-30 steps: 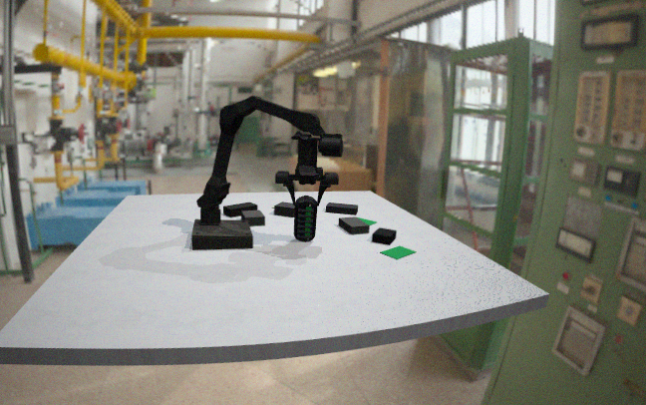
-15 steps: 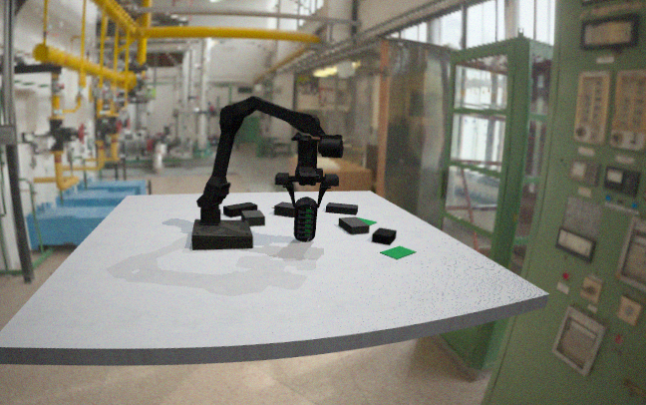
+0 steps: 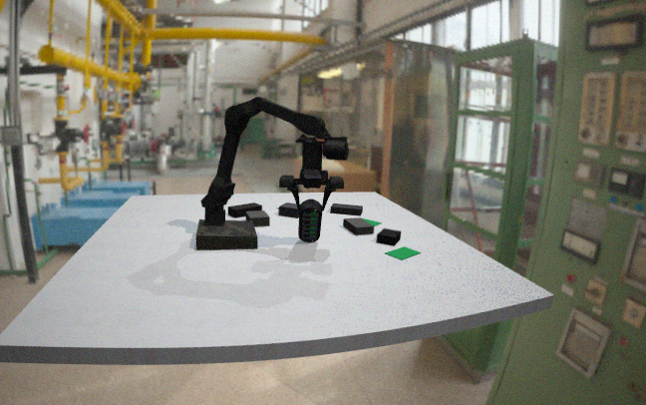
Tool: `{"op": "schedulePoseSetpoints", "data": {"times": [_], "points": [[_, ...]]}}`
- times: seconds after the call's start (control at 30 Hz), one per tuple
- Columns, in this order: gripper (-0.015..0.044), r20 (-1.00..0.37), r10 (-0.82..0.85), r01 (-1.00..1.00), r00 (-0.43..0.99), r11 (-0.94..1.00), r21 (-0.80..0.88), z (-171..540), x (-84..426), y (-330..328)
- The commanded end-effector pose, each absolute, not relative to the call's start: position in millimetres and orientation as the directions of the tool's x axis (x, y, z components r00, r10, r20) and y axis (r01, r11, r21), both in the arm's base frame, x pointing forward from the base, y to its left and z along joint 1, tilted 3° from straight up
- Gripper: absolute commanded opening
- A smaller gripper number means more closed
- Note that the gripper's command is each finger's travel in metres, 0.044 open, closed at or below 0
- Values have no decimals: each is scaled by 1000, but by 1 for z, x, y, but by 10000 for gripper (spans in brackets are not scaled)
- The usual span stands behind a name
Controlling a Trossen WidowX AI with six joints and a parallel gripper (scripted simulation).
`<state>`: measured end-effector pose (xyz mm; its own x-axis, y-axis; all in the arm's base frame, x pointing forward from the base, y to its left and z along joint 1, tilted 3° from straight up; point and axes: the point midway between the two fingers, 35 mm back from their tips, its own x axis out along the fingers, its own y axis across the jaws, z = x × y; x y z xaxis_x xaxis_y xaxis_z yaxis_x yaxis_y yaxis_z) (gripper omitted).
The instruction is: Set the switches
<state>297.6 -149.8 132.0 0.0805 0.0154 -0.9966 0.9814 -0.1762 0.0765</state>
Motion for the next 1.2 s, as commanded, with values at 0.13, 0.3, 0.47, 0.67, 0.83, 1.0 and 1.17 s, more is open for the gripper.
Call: {"op": "schedulePoseSetpoints", "data": {"times": [0.13,0.3,0.47,0.67,0.83,1.0,1.17], "points": [[336,-998,17,983,68,-171,64,124,297,-156],[336,-998,17,983,68,-171,64,122,297,-159],[336,-998,16,983,68,-171,64,120,296,-163],[336,-998,16,983,68,-171,64,117,296,-167],[336,-998,16,983,68,-171,64,115,295,-170],[336,-998,16,983,68,-171,64,112,295,-173],[336,-998,15,983,68,-171,64,110,294,-176]]}}
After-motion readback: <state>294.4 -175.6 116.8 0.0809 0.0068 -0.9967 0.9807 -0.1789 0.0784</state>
